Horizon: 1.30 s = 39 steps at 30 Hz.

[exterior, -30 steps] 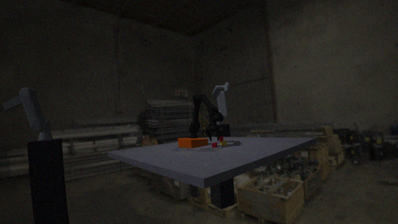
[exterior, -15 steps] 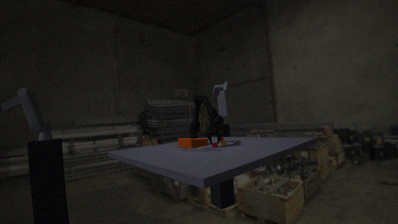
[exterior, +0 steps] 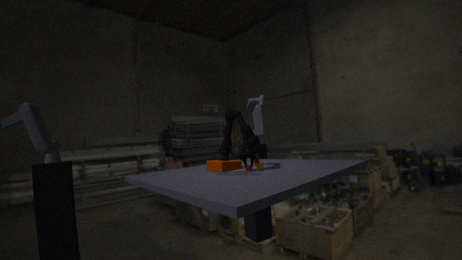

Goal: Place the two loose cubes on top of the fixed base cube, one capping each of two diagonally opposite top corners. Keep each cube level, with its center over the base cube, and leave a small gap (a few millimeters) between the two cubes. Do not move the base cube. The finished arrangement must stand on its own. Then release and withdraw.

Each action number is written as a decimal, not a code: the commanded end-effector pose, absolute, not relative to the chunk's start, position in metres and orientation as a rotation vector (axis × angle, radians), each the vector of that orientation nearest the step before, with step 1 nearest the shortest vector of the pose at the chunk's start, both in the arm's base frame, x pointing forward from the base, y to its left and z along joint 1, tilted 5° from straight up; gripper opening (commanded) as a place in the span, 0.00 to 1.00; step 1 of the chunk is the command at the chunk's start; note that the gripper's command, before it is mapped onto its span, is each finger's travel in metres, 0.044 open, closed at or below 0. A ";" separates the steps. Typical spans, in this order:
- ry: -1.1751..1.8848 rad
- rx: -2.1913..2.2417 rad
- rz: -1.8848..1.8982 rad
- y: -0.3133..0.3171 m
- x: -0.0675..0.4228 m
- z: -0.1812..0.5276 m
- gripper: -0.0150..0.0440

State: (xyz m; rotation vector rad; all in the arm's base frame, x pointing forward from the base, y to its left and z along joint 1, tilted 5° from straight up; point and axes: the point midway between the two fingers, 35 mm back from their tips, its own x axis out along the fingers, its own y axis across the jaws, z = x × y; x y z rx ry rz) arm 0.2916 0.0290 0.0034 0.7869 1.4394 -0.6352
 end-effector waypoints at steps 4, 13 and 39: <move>1.437 0.792 -0.633 0.028 0.295 0.021 0.43; 1.436 0.792 -0.633 0.026 0.296 0.049 0.43; 1.458 0.706 -0.550 0.028 0.288 0.112 0.43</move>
